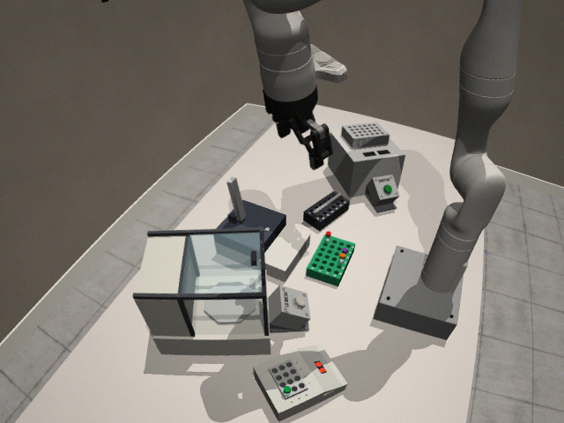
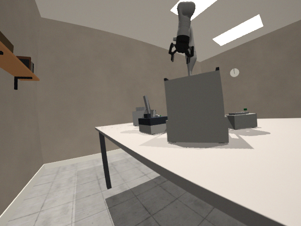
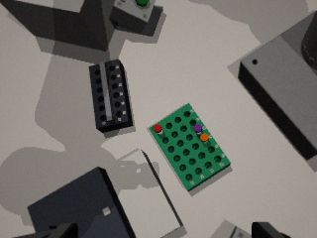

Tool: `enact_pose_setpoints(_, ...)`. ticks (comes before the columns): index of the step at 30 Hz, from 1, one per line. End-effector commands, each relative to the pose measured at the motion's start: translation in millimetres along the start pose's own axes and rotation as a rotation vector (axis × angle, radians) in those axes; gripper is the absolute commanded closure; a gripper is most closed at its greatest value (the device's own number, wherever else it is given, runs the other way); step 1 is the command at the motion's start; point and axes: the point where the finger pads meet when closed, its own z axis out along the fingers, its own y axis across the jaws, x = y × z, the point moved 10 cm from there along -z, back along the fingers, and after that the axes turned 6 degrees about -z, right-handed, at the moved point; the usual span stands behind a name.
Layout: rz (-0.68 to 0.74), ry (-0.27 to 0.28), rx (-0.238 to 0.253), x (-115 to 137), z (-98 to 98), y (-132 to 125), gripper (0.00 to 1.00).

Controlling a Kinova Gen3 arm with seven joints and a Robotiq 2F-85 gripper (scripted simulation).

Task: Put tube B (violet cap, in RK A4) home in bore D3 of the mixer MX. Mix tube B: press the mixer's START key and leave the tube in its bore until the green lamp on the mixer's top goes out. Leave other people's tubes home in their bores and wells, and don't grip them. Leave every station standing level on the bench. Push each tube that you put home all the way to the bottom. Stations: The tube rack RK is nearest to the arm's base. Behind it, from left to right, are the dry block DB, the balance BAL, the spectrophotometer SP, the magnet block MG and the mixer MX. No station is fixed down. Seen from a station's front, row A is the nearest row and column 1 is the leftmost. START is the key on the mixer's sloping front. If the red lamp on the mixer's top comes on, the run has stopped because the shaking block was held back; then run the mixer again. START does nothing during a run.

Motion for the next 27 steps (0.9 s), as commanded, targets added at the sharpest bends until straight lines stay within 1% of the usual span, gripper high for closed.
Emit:
enact_pose_setpoints(1,0.019,-0.005,-0.005,3.6,3.0,-0.5,0.58)
enact_pose_setpoints(27,0.246,-0.051,-0.070,30.5,27.5,-5.2,0.58)
